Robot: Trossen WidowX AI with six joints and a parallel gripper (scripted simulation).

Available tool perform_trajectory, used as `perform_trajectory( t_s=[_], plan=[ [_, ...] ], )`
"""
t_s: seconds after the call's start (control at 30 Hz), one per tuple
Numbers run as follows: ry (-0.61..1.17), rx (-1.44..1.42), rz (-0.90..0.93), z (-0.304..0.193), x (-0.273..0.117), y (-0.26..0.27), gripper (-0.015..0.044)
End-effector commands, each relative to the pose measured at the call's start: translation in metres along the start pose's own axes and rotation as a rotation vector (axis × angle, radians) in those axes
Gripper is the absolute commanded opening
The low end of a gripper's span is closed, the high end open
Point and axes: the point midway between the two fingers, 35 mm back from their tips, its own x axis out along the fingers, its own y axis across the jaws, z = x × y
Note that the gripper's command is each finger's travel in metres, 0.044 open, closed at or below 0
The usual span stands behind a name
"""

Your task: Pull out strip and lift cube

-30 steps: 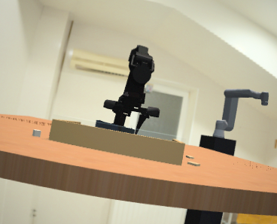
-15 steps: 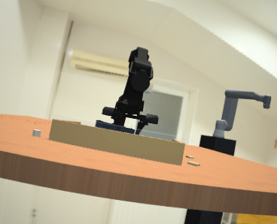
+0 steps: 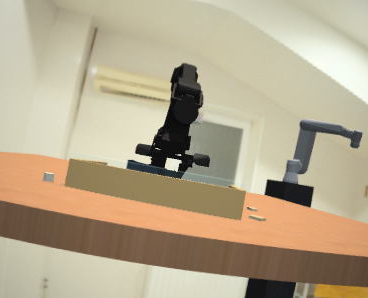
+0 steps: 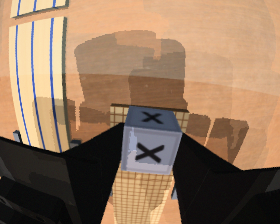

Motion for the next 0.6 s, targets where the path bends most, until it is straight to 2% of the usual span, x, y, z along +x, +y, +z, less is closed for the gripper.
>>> perform_trajectory(
  t_s=[0.0, 0.1, 0.57],
  plan=[
    [-0.001, 0.0, 0.001, 0.0, 0.0, 0.0, 0.0079],
    [-0.001, 0.0, 0.001, -0.002, -0.002, 0.0, 0.0],
    [0.007, 0.001, 0.0, -0.052, -0.039, -0.015, 0.0]
  ],
)
